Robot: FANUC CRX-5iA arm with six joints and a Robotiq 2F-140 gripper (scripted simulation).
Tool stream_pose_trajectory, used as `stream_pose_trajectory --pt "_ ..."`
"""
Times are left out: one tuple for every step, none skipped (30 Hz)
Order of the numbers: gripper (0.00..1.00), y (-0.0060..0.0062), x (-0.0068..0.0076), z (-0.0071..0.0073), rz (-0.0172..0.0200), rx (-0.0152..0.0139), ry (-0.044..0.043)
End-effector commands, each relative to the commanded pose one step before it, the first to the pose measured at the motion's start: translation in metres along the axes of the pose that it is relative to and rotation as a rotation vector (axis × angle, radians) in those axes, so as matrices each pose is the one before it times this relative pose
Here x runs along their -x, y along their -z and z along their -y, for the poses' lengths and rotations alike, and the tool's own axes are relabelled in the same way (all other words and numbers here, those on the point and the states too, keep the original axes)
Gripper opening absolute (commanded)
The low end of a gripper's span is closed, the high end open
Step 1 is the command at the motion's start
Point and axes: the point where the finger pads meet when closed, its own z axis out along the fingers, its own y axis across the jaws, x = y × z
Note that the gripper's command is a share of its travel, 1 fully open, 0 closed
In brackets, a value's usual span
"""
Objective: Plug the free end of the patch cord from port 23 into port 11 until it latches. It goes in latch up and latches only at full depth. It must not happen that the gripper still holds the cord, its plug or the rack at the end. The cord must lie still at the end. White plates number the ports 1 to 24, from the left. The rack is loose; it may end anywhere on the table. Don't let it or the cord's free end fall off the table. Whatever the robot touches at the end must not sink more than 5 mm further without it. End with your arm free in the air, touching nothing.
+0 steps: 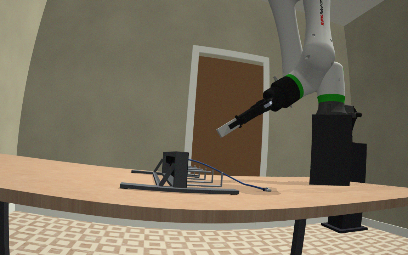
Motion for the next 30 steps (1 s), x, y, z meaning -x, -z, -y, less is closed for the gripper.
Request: stream_pose_trajectory --pt "0.0 -0.03318 0.00037 -0.00032 0.00216 0.00125 -0.00039" --pt "0.0 -0.00878 -0.00002 0.0 0.0 0.0 0.0" --pt "0.0 -0.00849 -0.00002 0.0 0.0 0.0 0.0" --pt "0.0 -0.00803 -0.00002 0.00001 0.0 0.0 0.0" --pt "0.0 -0.0074 -0.00001 0.0 0.0 0.0 0.0" --pt "0.0 -0.00662 -0.00002 0.00001 0.0 0.0 0.0" --pt "0.0 -0.00572 -0.00002 0.00001 0.0 0.0 0.0" --pt "0.0 -0.00474 -0.00001 0.0 0.0 0.0 0.0" --pt "0.0 -0.00373 -0.00001 0.0 0.0 0.0 0.0" --pt "0.0 0.0 0.0 0.0 0.0 0.0 0.0" --pt "0.0 0.0 0.0 0.0 0.0 0.0 0.0" --pt "0.0 -0.00272 -0.00001 0.0 0.0 0.0 0.0" --pt "0.0 -0.00179 0.0 0.0 0.0 0.0 0.0" --pt "0.0 -0.00099 0.0 0.0 0.0 0.0 0.0" --pt "0.0 -0.00039 0.0 0.0 0.0 0.0 0.0" --pt "0.0 -0.00006 0.0 0.0 0.0 0.0 0.0" --pt "0.0 0.0 0.0 0.0 0.0 0.0 0.0" --pt "0.0 0.0 0.0 0.0 0.0 0.0 0.0" --pt "0.0 0.0 0.0 0.0 0.0 0.0 0.0" --pt "0.0 0.0 0.0 0.0 0.0 0.0 0.0" --pt "0.0 0.0 0.0 0.0 0.0 0.0 0.0" --pt "0.0 0.0 0.0 0.0 0.0 0.0 0.0" --pt "0.0 0.0 0.0 0.0 0.0 0.0 0.0" --pt "0.0 0.0 0.0 0.0 0.0 0.0 0.0" --pt "0.0 0.0 0.0 0.0 0.0 0.0 0.0" --pt "0.0 0.0 0.0 0.0 0.0 0.0 0.0" --pt "0.0 0.0 0.0 0.0 0.0 0.0 0.0" --pt "0.0 0.0 0.0 0.0 0.0 0.0 0.0" --pt "0.0 0.0 0.0 0.0 0.0 0.0 0.0" --pt "0.0 0.0 0.0 0.0 0.0 0.0 0.0"
